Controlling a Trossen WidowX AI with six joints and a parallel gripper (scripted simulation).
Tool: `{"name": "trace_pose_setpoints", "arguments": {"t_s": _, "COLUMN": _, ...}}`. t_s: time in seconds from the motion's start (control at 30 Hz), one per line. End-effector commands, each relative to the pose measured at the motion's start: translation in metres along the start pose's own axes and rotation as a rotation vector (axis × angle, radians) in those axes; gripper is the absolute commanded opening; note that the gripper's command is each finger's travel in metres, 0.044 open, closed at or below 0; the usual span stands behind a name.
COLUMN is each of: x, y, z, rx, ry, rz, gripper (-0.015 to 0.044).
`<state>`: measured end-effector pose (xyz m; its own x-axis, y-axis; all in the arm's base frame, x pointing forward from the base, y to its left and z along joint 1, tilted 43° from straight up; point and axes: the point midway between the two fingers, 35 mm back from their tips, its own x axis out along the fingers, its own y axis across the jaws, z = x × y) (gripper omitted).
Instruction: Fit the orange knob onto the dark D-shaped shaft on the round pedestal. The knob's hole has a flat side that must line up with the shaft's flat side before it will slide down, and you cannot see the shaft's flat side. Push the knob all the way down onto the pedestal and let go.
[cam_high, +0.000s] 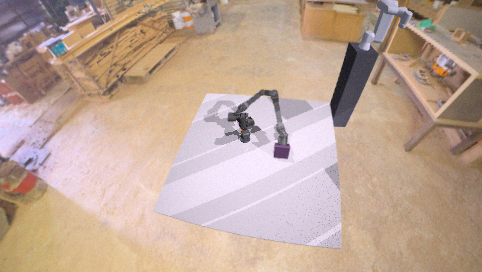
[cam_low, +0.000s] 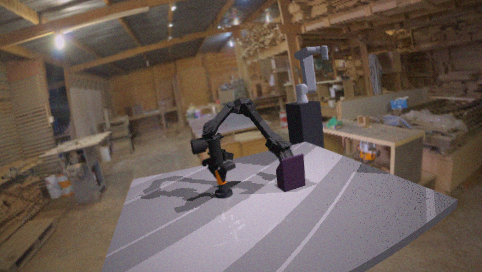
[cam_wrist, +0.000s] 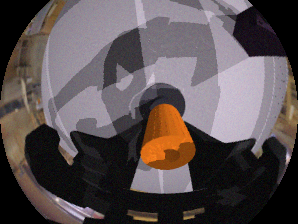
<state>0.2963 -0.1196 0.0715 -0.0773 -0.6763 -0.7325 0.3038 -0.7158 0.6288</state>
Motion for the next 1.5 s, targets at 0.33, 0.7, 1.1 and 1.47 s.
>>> {"name": "trace_pose_setpoints", "arguments": {"t_s": 0.33, "x": 0.0027, "y": 0.0009, "z": -0.0009, "rx": 0.125, "ry": 0.002, "rz": 0.002, "gripper": 0.0000}}
{"name": "trace_pose_setpoints", "arguments": {"t_s": 0.7, "x": 0.0048, "y": 0.0004, "z": 0.0001, "rx": 0.125, "ry": 0.001, "rz": 0.002, "gripper": 0.0000}}
{"name": "trace_pose_setpoints", "arguments": {"t_s": 1.1, "x": 0.0054, "y": 0.0004, "z": 0.0001, "rx": 0.093, "ry": 0.001, "rz": 0.002, "gripper": 0.0000}}
{"name": "trace_pose_setpoints", "arguments": {"t_s": 1.47, "x": 0.0059, "y": -0.0004, "z": 0.0010, "rx": 0.090, "ry": 0.001, "rz": 0.002, "gripper": 0.0000}}
